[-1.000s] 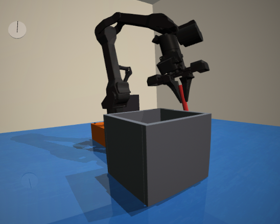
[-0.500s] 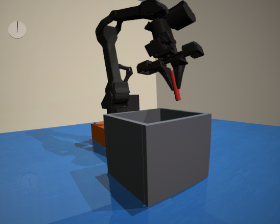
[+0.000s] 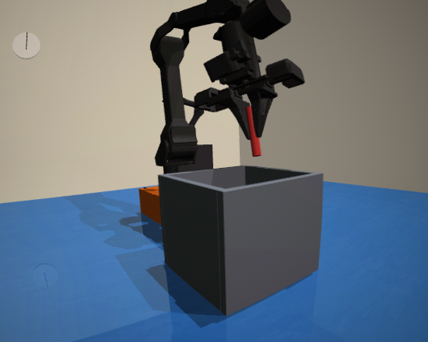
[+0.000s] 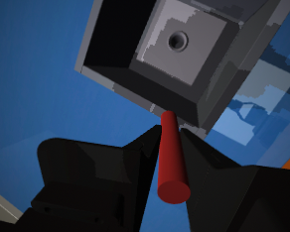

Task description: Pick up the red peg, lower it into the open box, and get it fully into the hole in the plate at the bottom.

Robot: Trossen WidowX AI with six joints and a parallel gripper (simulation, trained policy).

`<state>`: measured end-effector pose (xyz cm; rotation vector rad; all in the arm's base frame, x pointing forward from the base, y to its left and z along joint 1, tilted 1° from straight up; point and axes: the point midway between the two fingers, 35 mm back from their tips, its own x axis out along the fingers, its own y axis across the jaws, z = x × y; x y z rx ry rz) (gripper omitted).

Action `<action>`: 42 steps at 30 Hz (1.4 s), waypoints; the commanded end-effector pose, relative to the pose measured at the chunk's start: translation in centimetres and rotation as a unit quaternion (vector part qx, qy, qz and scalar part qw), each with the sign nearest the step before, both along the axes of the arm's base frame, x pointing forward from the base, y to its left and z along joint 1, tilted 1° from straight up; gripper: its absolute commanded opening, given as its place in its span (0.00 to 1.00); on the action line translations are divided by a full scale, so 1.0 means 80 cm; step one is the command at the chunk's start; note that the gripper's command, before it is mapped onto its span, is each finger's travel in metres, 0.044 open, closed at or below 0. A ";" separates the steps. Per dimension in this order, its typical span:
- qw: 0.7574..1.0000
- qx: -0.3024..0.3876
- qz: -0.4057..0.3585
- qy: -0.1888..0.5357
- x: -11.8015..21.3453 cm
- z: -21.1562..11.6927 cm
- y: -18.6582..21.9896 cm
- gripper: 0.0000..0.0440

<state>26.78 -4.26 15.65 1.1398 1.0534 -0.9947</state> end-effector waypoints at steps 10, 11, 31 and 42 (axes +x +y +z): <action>1.000 0.000 -0.004 0.021 0.010 -0.015 -0.038 0.00; 1.000 0.000 -0.005 0.023 0.011 -0.016 -0.041 0.00; 0.999 0.009 -0.007 0.041 0.025 -0.074 -0.082 0.00; 0.999 0.016 0.006 0.043 0.034 -0.104 -0.094 0.00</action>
